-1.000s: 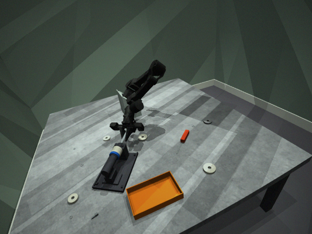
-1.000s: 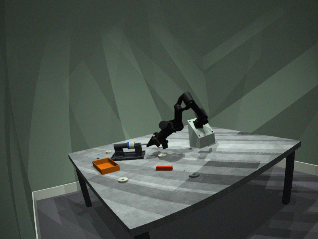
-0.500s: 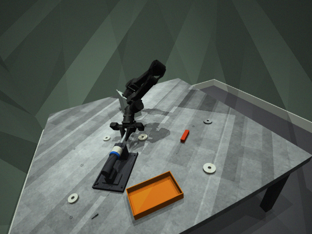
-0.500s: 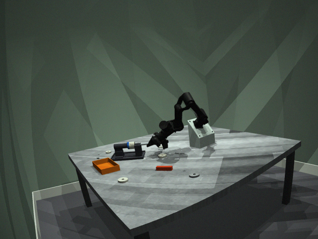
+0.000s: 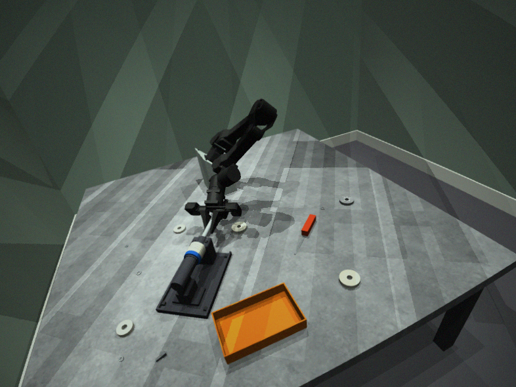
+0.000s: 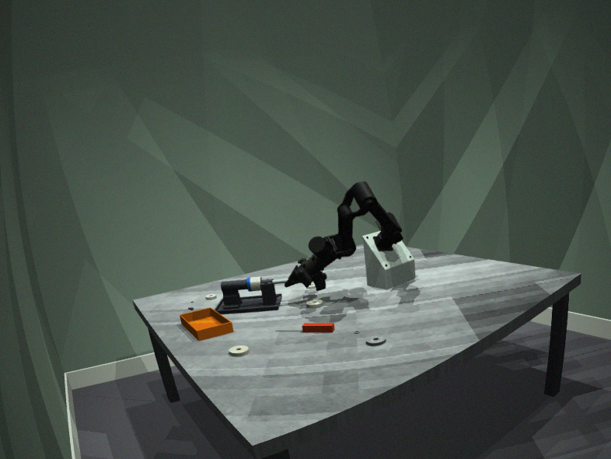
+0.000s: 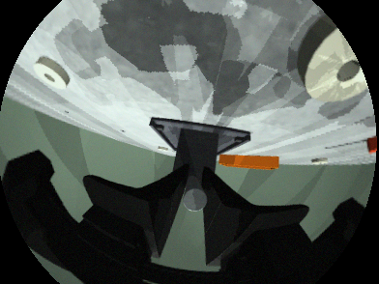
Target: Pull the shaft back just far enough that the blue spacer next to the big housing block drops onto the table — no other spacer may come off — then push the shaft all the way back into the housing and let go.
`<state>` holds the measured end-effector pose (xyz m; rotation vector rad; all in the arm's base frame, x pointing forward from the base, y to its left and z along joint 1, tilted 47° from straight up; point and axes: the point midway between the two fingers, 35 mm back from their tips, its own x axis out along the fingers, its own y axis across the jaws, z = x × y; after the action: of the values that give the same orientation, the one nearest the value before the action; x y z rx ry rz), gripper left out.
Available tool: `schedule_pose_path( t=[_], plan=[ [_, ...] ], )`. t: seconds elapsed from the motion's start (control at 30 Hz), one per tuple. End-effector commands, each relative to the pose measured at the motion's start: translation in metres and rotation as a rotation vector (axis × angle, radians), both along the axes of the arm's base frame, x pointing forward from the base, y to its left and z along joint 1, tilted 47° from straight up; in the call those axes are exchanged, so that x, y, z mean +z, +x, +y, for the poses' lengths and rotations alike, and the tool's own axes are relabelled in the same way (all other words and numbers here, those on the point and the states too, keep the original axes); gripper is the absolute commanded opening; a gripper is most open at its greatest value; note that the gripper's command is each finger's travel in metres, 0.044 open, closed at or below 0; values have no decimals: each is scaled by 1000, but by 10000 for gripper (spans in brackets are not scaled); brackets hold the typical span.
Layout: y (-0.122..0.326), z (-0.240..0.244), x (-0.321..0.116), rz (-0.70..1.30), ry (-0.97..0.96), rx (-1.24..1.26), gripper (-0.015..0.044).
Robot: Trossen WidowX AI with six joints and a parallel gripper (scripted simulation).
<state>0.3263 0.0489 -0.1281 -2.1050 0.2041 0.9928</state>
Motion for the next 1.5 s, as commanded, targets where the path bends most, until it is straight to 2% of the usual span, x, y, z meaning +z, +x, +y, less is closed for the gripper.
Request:
schedule_pose_path(
  t=[0.0,1.47],
  plan=[
    [-2,0,0,3,2,-2,0],
    [-5,1,2,3,2,-2,0]
  ],
)
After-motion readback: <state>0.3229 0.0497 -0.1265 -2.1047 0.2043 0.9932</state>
